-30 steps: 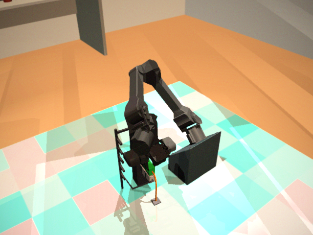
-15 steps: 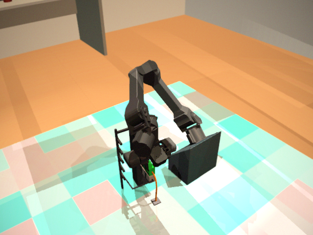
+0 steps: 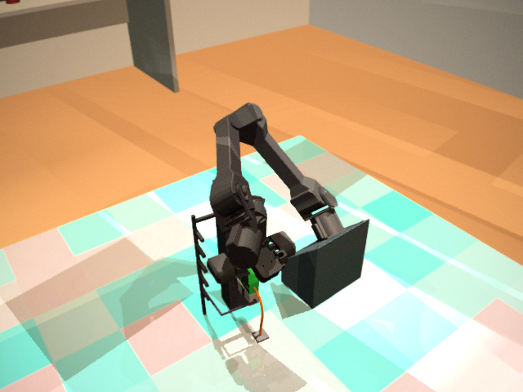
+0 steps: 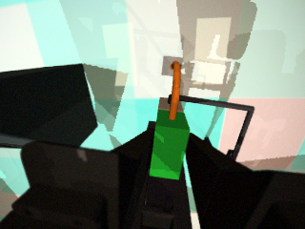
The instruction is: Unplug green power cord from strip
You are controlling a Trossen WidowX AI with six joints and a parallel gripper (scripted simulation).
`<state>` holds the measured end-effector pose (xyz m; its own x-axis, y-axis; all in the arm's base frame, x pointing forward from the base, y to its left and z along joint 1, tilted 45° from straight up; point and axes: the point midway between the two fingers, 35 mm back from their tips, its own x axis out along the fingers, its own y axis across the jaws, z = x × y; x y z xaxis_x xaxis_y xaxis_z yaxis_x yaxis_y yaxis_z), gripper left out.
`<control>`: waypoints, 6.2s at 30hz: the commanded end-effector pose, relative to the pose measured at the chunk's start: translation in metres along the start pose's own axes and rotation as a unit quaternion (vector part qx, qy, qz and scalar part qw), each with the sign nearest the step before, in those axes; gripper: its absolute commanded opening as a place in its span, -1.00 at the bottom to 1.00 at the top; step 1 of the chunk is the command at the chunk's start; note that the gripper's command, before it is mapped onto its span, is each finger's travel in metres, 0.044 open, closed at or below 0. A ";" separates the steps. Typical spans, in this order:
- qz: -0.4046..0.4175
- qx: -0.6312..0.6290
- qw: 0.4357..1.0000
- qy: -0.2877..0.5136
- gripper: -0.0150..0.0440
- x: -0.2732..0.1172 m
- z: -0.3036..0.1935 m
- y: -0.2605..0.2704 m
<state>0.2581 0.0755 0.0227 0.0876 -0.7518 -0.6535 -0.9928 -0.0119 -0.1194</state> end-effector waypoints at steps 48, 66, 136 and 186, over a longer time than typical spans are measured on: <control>-0.005 0.004 0.999 -0.043 0.05 -0.016 0.013 0.000; -0.005 0.003 0.999 -0.042 0.05 -0.013 -0.005 0.002; -0.001 0.013 0.999 -0.046 0.05 -0.011 0.040 -0.002; -0.005 0.004 0.999 -0.042 0.05 -0.013 -0.003 0.002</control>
<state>0.2552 0.0851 0.0320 0.1009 -0.6910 -0.7158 -0.9914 -0.0093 -0.1307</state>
